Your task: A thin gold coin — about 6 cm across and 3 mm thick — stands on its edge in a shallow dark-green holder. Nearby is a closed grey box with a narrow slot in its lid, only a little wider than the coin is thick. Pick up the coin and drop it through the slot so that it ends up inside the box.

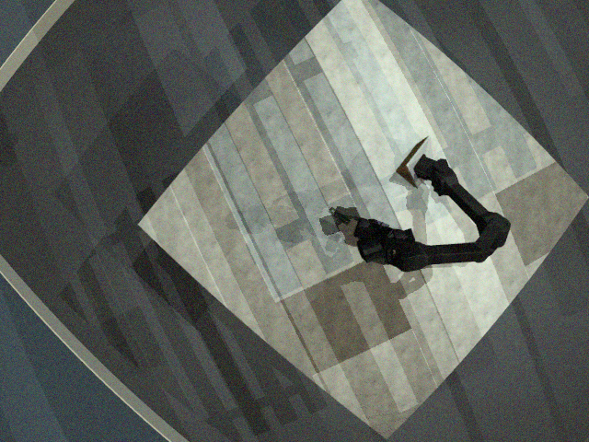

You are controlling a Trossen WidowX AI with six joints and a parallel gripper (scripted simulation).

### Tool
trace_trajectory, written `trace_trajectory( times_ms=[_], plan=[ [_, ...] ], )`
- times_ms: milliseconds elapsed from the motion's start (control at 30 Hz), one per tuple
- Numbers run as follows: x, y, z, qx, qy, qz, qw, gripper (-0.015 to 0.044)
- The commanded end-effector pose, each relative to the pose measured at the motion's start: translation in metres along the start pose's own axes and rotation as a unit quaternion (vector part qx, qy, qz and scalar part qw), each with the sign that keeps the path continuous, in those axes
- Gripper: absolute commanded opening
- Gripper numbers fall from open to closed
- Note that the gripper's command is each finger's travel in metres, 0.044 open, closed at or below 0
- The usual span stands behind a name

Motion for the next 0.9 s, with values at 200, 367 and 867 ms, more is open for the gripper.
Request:
trace_trajectory(
  times_ms=[200,367,867],
  plan=[
    [0.0,0.0,-0.003,0.0,0.0,-0.001,1.0,0.0213],
    [0.0,0.0,-0.018,0.0,0.0,0.0,1.0,0.0344],
    [0.002,-0.004,-0.061,0.001,0.003,0.003,1.0,0.044]
  ],
)
Point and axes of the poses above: the point midway between the two fingers, 35 mm back from their tips, its own z axis out along the fingers, its own x axis across the jaws, y = z × x, the point moved 6 cm from there along -z, back along the fingers, and after that the axes turned 7 degrees about z, right-handed, at the moved point
